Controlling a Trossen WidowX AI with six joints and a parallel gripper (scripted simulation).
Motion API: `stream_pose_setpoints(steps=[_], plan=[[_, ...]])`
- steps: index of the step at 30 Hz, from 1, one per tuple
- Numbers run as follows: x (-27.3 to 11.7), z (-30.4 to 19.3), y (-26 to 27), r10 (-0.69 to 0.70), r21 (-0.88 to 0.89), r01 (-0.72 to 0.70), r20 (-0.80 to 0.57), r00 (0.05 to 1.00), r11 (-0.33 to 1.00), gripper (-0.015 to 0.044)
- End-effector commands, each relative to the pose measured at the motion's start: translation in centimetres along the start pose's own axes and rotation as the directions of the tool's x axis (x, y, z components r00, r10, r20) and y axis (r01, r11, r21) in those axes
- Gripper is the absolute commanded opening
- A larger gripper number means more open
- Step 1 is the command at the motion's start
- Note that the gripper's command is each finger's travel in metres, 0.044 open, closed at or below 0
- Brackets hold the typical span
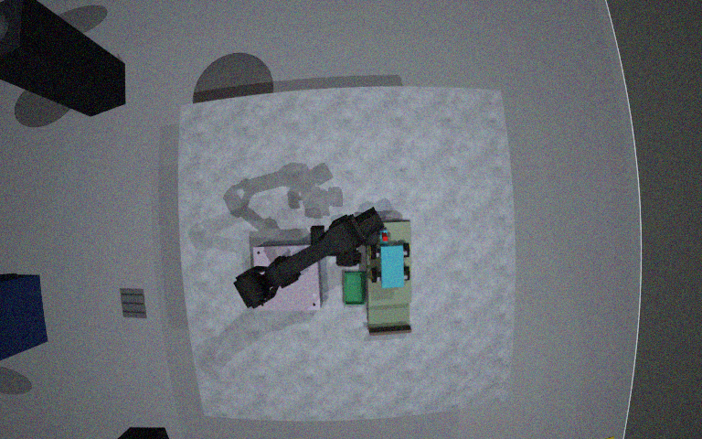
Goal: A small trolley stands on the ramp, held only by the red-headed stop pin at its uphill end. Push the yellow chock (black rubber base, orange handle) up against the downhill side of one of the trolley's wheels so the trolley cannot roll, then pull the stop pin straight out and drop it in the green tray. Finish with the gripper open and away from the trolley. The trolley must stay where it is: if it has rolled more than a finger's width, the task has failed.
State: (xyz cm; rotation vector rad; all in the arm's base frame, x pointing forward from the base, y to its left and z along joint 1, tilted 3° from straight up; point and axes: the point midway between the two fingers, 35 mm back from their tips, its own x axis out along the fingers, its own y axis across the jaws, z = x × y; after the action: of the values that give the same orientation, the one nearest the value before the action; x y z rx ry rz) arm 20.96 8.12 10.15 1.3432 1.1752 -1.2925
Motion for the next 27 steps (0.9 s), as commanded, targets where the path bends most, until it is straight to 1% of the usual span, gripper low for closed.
stream_pose_setpoints(steps=[1,27], plan=[[0.1,1.6,0.3,0.003,-0.004,-0.003,0.005,1.000,1.000,0.0000],[0.4,10.6,2.9,0.005,-0.004,-0.005,0.015,1.000,1.000,0.0000]])
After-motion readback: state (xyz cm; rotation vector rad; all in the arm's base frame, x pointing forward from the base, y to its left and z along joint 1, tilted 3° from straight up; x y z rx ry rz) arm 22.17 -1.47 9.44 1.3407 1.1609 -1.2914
